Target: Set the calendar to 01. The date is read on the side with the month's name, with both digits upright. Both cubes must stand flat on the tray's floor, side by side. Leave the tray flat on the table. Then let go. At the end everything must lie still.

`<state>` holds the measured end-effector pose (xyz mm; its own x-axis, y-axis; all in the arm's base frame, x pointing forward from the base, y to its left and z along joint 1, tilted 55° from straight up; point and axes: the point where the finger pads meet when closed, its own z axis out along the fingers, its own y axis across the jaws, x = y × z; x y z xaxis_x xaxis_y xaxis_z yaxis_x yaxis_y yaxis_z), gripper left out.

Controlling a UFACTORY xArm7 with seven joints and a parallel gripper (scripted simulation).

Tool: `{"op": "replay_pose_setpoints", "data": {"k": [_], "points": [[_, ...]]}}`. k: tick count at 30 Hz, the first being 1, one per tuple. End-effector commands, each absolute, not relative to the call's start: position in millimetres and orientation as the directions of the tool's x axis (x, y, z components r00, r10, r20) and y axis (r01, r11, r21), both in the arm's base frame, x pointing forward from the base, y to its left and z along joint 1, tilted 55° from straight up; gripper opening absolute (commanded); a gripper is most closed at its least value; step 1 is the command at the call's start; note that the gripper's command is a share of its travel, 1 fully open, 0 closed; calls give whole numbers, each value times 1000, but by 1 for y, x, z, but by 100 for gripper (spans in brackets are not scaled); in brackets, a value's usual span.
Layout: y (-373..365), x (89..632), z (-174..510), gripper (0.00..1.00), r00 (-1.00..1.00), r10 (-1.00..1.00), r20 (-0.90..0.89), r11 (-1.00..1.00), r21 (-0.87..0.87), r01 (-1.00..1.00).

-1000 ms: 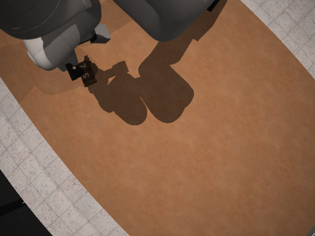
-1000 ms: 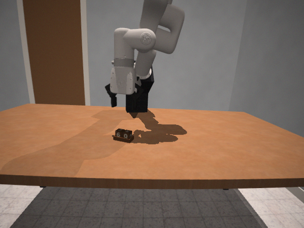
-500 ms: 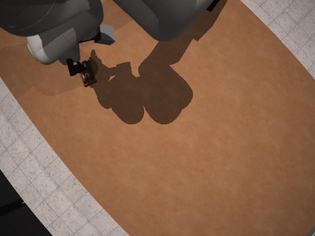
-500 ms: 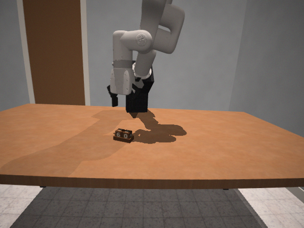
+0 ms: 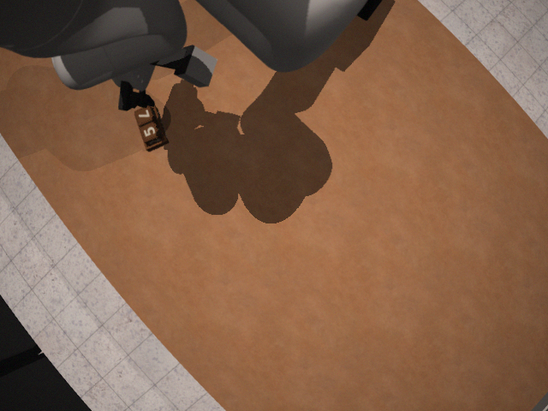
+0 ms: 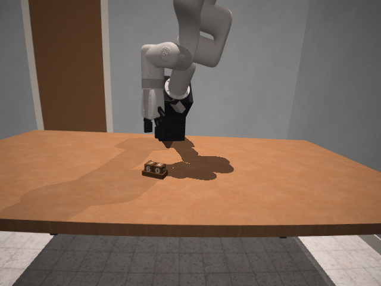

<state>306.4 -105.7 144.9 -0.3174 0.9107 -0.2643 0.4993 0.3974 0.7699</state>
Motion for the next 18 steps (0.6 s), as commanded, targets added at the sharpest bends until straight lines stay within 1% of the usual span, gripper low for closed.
{"op": "replay_pose_setpoints", "data": {"k": [1, 9, 18], "points": [[-106, 306, 141, 100, -281, 930, -238, 355, 784, 510], [-105, 315, 135, 100, -280, 930, -238, 355, 784, 510], [-101, 349, 110, 100, -280, 930, -238, 355, 784, 509]]}}
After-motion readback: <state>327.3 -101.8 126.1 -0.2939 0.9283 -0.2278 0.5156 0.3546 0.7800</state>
